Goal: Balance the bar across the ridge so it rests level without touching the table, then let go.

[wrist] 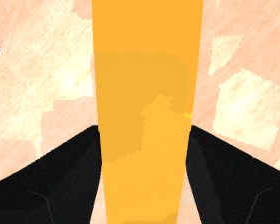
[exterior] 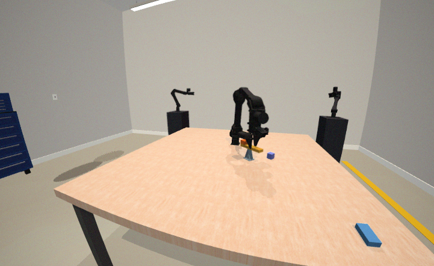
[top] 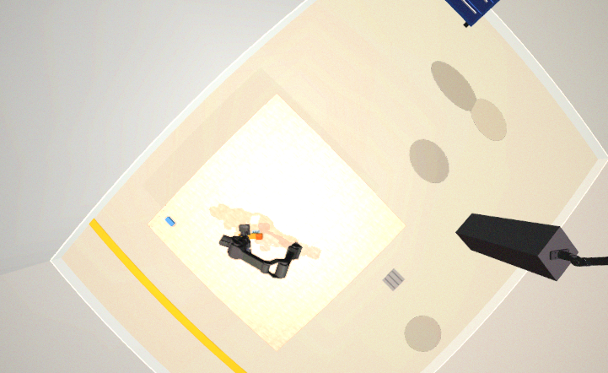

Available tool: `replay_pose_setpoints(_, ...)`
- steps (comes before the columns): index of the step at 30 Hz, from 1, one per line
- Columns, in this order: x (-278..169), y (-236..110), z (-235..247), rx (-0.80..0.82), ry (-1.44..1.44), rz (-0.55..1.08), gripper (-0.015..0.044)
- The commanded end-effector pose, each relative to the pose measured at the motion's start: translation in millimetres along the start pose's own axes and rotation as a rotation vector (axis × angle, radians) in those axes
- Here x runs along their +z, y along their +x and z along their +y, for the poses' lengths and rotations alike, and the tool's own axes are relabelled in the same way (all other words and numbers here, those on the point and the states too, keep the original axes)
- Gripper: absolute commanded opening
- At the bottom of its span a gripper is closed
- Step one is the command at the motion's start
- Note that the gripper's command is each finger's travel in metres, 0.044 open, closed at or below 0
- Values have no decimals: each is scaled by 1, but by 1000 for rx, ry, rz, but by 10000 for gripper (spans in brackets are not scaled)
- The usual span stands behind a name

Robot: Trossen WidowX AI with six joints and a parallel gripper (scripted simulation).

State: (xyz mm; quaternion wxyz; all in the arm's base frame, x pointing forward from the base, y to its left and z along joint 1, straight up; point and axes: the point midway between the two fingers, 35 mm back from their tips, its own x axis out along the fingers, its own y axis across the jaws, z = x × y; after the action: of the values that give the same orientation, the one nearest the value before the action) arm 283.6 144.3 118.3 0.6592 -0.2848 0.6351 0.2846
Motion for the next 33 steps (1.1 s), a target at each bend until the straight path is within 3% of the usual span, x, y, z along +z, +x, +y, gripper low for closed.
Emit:
replay_pose_setpoints(1,-1,4,1,4,0,4,0)
replay_pose_setpoints(33,0,1,1,4,0,4,0)
